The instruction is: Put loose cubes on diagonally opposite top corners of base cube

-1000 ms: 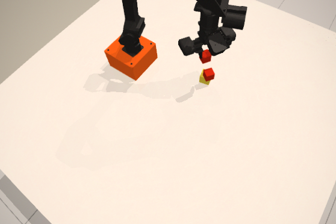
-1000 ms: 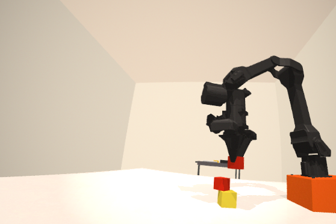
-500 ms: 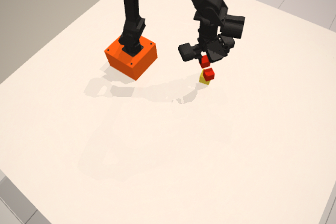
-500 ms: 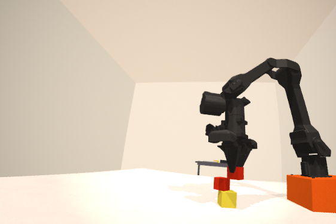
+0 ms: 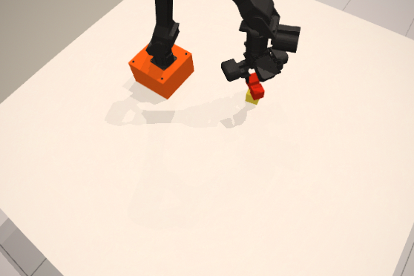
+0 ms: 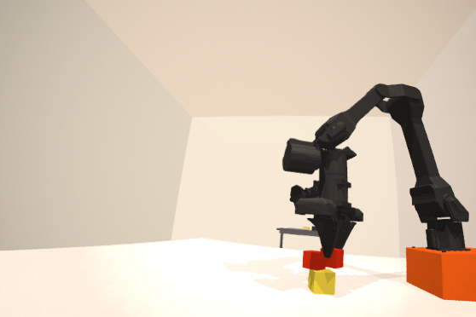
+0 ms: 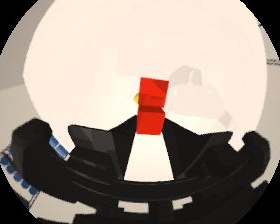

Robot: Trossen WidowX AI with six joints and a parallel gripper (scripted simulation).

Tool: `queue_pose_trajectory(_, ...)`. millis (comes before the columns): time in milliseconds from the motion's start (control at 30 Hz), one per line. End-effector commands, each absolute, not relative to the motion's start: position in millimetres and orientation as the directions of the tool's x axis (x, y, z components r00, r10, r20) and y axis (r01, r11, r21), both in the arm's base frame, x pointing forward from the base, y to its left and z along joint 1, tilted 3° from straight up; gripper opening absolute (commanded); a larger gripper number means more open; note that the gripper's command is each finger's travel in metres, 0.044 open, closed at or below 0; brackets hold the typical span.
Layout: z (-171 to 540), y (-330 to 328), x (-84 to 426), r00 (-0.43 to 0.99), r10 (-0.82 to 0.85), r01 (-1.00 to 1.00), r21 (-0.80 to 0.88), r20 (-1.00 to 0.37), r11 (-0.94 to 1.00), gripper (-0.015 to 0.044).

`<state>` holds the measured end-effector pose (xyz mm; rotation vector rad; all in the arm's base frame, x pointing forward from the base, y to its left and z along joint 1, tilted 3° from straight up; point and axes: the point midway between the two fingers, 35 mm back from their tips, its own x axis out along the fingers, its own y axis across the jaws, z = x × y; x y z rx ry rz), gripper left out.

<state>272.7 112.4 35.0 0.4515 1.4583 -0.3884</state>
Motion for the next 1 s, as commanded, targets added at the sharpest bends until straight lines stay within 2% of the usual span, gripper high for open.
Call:
queue_pose_trajectory(0, 28.4, 112.0, 271.7, 0.079, 0.009, 0.501, 0.047, -0.997, 0.864, 0.0105)
queue_pose_trajectory(767, 27.0, 112.0, 271.8, 0.079, 0.009, 0.5, 0.047, -0.997, 0.865, 0.0105)
queue_pose_trajectory(900, 27.0, 112.0, 271.8, 0.079, 0.009, 0.5, 0.047, -0.997, 0.865, 0.0205)
queue_pose_trajectory(967, 27.0, 112.0, 271.8, 0.079, 0.009, 0.5, 0.047, -0.997, 0.865, 0.0205)
